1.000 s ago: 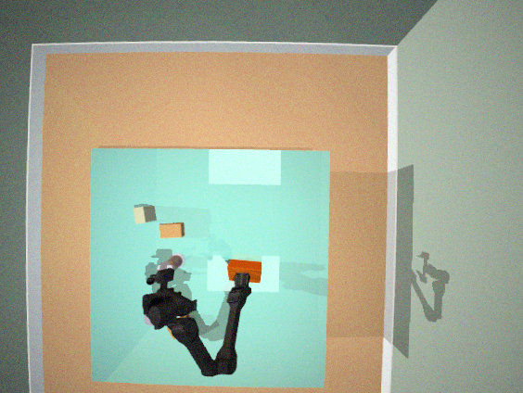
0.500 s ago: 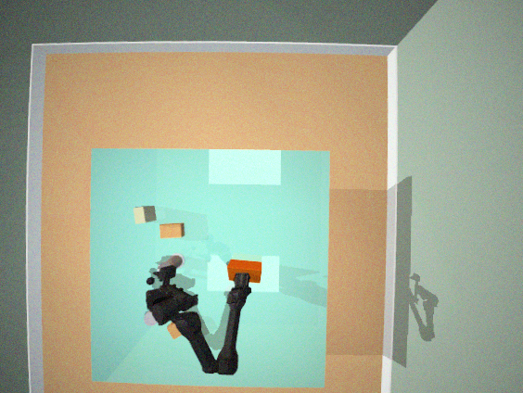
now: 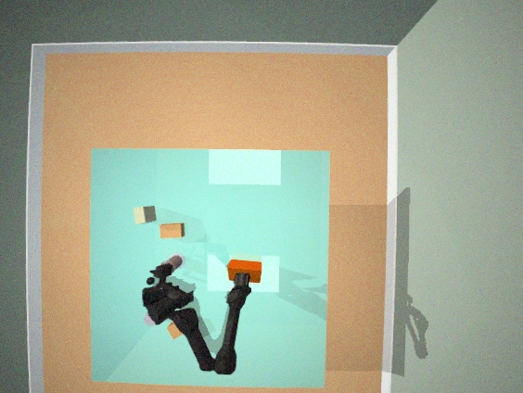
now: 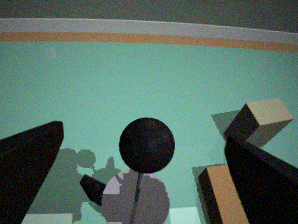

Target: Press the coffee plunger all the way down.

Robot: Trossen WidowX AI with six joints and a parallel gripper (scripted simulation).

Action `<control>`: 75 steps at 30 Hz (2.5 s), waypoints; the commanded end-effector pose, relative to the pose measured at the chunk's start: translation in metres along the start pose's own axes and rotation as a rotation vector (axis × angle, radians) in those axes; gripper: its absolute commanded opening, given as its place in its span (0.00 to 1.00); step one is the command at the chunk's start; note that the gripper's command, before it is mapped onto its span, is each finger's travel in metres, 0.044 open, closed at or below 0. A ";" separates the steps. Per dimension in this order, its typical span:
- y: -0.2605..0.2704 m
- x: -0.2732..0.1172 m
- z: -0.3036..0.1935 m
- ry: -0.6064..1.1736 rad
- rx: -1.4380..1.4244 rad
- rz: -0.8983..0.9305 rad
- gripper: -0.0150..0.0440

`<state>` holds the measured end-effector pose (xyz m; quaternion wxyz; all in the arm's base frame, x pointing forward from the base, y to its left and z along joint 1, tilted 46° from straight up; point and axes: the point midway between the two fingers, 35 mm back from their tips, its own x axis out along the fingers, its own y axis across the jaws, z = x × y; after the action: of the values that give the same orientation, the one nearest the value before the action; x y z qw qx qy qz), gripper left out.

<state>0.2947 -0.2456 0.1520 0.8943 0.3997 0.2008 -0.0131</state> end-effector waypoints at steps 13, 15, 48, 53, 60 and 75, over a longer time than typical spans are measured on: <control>-0.001 0.008 -0.002 0.002 0.009 -0.001 0.56; -0.001 0.008 -0.002 0.002 0.009 -0.001 0.47; -0.005 0.030 -0.029 0.006 0.007 -0.005 0.46; -0.005 0.035 -0.036 0.007 0.007 -0.005 0.46; -0.006 0.042 -0.045 0.007 0.007 -0.006 0.46; -0.005 0.056 -0.066 0.005 0.007 -0.004 0.46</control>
<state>0.3211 -0.2109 0.1078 0.9035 0.3869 0.1831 -0.0224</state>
